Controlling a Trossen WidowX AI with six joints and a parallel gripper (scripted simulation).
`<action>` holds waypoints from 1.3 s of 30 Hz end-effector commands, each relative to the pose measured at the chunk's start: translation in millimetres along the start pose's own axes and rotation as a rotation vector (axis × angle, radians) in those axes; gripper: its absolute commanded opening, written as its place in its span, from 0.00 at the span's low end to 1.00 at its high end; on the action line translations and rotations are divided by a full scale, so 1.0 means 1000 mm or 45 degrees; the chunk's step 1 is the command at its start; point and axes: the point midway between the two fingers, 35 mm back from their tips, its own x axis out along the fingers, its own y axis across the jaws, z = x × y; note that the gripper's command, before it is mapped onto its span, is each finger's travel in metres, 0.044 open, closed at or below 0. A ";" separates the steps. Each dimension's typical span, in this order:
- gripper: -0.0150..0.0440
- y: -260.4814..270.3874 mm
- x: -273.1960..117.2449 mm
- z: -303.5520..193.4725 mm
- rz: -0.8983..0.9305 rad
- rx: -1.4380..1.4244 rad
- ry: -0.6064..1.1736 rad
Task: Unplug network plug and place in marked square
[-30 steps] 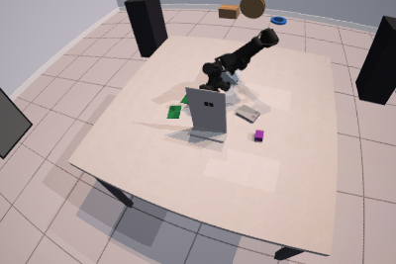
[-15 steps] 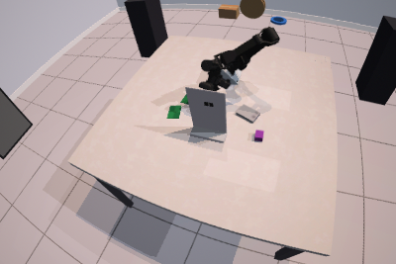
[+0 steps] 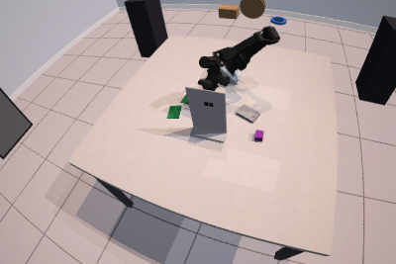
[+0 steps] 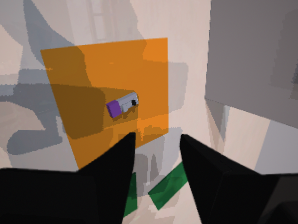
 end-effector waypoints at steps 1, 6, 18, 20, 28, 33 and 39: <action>0.52 -0.006 -0.005 0.001 -0.009 -0.012 -0.006; 0.52 -0.010 -0.010 0.000 -0.009 -0.012 -0.005; 0.52 -0.018 -0.024 0.000 -0.009 -0.012 -0.005; 0.52 -0.019 -0.027 0.000 -0.009 -0.012 -0.005; 0.52 -0.024 -0.037 0.001 -0.009 -0.011 -0.007; 0.52 -0.027 -0.043 0.002 -0.010 -0.011 -0.008; 0.52 -0.030 -0.052 0.003 -0.011 -0.010 -0.010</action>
